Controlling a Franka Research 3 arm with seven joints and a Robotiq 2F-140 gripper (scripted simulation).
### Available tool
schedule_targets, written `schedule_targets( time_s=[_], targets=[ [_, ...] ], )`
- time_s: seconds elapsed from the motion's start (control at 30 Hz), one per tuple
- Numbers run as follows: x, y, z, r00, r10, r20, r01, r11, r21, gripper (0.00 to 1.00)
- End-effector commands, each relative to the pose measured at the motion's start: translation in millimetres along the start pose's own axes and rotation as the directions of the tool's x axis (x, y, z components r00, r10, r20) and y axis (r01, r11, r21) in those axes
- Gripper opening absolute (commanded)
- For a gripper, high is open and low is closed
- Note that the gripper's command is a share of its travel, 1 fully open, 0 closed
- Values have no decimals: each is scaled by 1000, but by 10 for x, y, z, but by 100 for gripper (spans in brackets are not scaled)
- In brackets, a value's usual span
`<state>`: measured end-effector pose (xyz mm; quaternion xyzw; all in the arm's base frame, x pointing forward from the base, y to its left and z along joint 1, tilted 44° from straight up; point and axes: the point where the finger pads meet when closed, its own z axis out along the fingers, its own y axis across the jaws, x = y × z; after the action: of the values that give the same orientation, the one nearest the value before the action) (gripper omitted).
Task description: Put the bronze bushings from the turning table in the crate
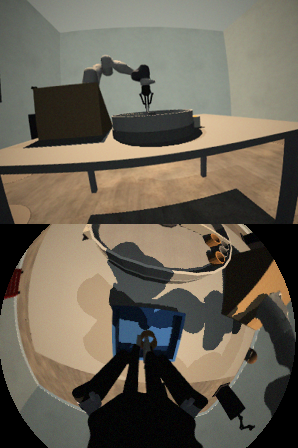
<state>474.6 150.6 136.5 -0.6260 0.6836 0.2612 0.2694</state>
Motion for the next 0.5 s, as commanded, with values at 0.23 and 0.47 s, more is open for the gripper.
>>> schedule_targets(
  time_s=[0.23,0.47],
  targets=[
    [-5,-8,79,1000,-4,0,4,1000,2,0],
    [-6,-9,199,1000,-4,0,4,1000,2,0]
  ],
)
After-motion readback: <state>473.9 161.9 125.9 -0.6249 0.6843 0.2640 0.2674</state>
